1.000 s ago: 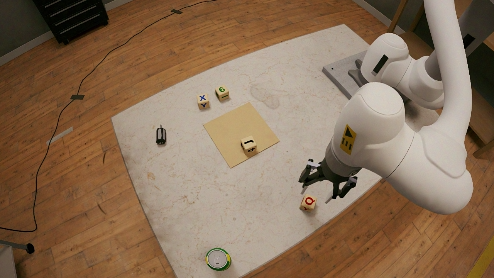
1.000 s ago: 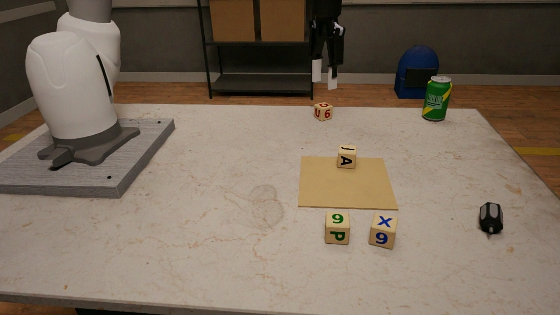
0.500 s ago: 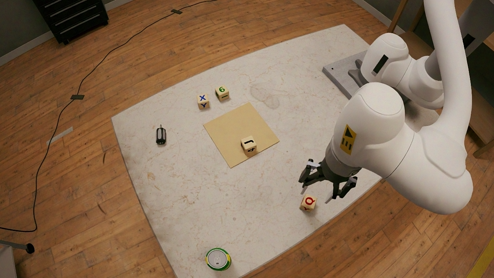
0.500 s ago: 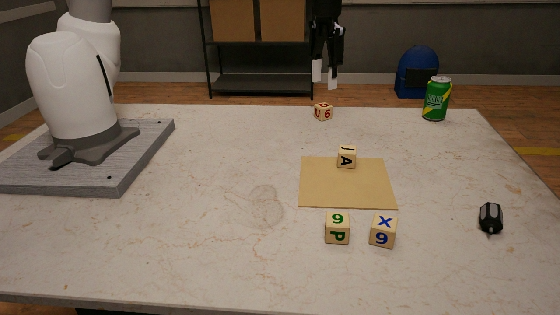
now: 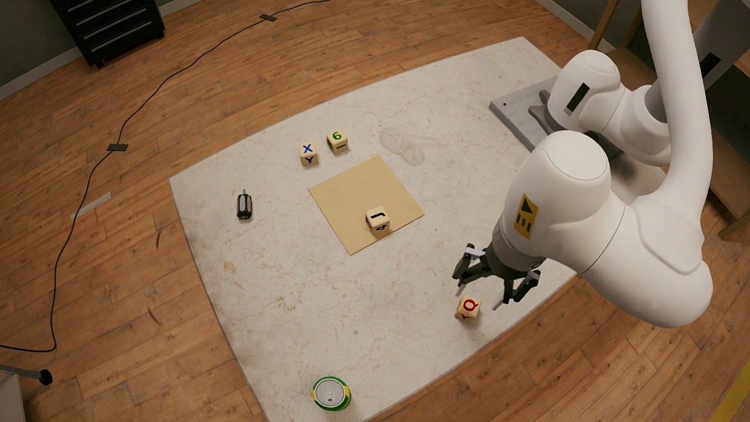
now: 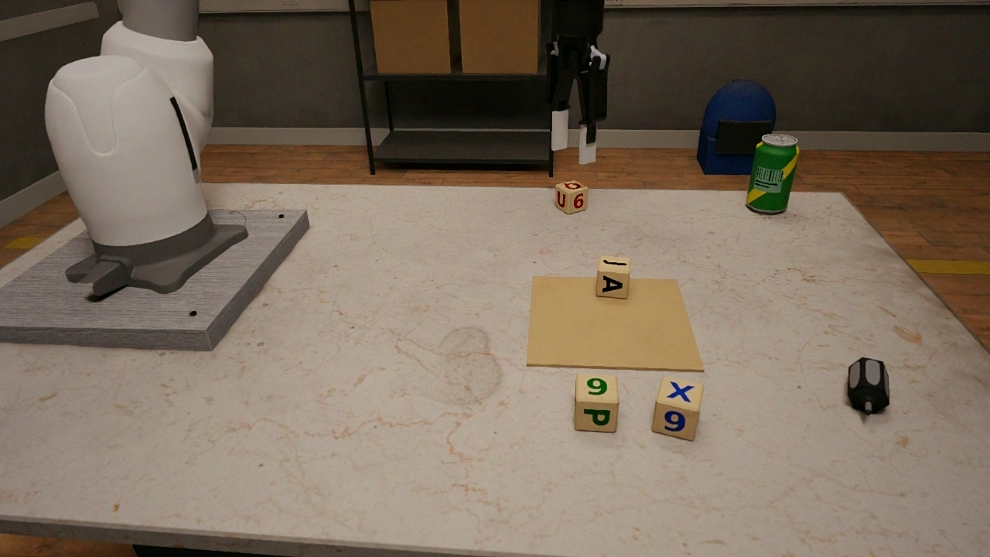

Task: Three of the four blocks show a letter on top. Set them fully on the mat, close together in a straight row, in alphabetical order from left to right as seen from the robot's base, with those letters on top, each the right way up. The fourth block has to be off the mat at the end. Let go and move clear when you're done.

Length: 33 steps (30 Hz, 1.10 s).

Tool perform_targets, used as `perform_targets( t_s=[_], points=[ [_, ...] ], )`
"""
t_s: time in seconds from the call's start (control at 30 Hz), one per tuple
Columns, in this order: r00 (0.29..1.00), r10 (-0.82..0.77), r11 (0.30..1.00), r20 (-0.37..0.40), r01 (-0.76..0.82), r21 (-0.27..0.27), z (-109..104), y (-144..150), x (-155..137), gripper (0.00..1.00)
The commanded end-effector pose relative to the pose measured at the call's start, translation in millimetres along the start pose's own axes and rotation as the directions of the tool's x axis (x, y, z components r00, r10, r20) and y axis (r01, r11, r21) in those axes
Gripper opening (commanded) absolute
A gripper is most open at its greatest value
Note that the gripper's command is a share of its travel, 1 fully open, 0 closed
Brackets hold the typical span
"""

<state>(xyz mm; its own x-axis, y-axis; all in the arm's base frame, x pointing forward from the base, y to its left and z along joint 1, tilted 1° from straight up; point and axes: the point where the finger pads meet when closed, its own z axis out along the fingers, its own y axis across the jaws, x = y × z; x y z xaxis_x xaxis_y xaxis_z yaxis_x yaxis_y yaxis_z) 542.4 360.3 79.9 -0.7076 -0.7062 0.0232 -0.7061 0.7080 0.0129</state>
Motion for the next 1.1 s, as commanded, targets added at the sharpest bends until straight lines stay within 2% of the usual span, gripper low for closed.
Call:
perform_targets(
  t_s=[0.0,0.73,1.07],
  points=[
    [1.000,0.000,1.000,0.001,0.000,0.000,2.6,0.0,-0.5,0.53],
    [1.000,0.000,1.000,0.001,0.000,0.000,32.6,0.1,-0.7,0.53],
    [1.000,0.000,1.000,0.001,0.000,0.000,39.5,0.1,-0.7,0.53]
  ],
)
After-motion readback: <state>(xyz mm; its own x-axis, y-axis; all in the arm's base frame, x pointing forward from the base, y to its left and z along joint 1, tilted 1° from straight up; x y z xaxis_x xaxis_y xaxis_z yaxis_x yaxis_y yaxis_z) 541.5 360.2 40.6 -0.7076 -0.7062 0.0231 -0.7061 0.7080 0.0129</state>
